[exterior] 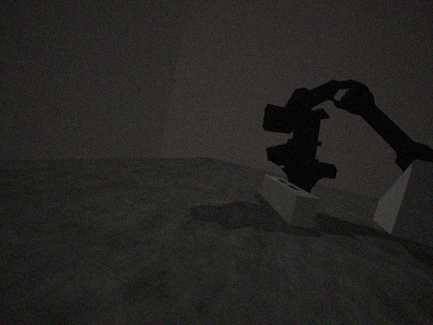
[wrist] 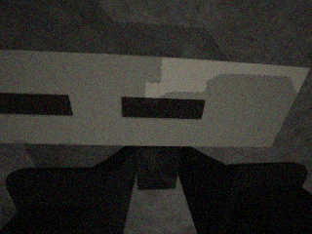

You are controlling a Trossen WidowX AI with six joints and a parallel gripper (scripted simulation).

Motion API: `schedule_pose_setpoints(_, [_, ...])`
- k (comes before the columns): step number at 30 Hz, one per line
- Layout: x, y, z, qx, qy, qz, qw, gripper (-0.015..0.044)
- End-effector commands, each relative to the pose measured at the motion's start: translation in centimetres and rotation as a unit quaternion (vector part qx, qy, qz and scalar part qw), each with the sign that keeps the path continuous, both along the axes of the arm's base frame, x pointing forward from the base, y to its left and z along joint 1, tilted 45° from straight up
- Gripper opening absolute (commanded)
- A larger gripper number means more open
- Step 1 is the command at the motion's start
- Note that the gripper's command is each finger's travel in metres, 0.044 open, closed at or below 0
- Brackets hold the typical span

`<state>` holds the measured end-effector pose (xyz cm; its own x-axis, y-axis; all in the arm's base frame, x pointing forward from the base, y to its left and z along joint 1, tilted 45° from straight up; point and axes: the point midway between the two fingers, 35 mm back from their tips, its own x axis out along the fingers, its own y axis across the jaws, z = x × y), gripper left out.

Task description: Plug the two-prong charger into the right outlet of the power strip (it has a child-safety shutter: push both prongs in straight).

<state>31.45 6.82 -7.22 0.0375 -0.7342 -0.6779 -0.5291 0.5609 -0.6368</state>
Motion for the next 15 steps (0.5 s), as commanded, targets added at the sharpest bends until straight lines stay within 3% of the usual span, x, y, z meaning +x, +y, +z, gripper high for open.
schedule_pose_setpoints(1, [0.56, 0.49, 0.1, 0.008, -0.015, 0.003, 1.0, 0.0])
schedule_pose_setpoints(15, [0.63, 0.37, 0.01, 0.008, -0.015, 0.003, 1.0, 0.0])
